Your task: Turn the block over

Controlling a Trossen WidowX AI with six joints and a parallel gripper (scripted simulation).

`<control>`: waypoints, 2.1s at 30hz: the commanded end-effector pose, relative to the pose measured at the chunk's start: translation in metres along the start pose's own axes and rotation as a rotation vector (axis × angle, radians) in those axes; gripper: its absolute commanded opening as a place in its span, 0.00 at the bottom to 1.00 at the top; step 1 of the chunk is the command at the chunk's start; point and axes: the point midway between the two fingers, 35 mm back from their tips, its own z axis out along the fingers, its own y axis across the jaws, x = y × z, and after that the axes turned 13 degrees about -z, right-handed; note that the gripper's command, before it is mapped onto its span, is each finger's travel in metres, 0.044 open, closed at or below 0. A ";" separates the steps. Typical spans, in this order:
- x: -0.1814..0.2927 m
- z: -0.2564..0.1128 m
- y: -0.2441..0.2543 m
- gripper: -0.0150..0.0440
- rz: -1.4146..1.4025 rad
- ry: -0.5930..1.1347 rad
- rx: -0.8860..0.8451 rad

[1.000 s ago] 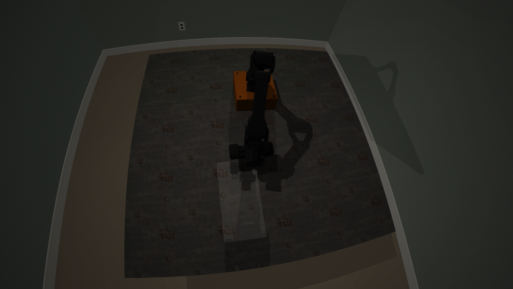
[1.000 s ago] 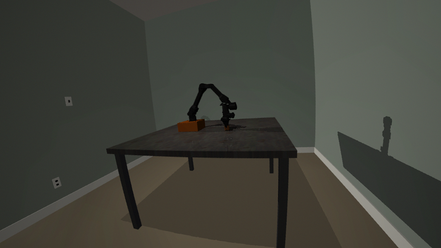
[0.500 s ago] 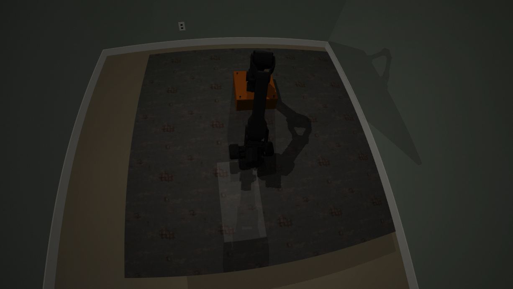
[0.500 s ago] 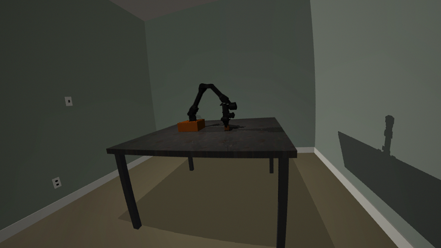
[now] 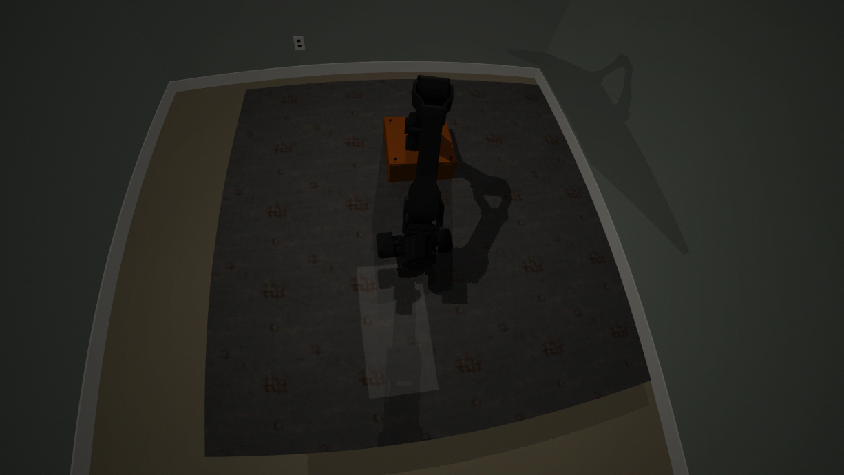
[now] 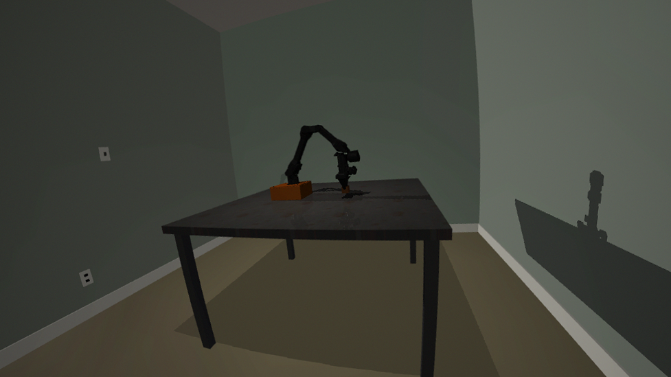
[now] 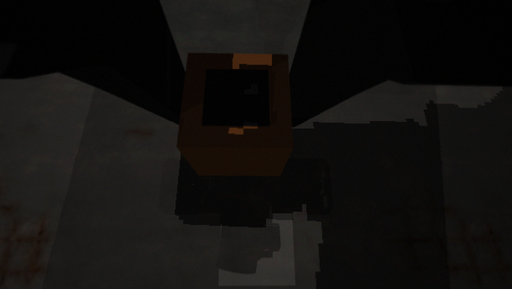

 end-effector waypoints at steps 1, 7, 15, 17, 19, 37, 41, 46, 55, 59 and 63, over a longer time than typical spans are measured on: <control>0.001 0.003 0.001 0.25 0.001 -0.044 0.003; 0.000 0.007 0.000 0.25 0.004 -0.136 0.023; 0.000 0.010 0.000 0.25 0.005 -0.259 0.050; 0.001 0.010 0.000 0.25 0.005 -0.290 0.058; 0.002 0.010 0.000 0.25 0.005 -0.320 0.065; 0.006 0.011 0.002 0.25 0.001 -0.499 0.110; 0.002 0.021 0.000 0.25 0.004 -0.556 0.122; -0.002 0.030 -0.002 0.25 0.007 -0.627 0.138; -0.002 0.041 -0.003 0.25 0.009 -0.753 0.167; 0.000 0.044 -0.002 0.25 0.009 -0.809 0.180; 0.003 0.044 -0.001 0.25 0.007 -0.865 0.193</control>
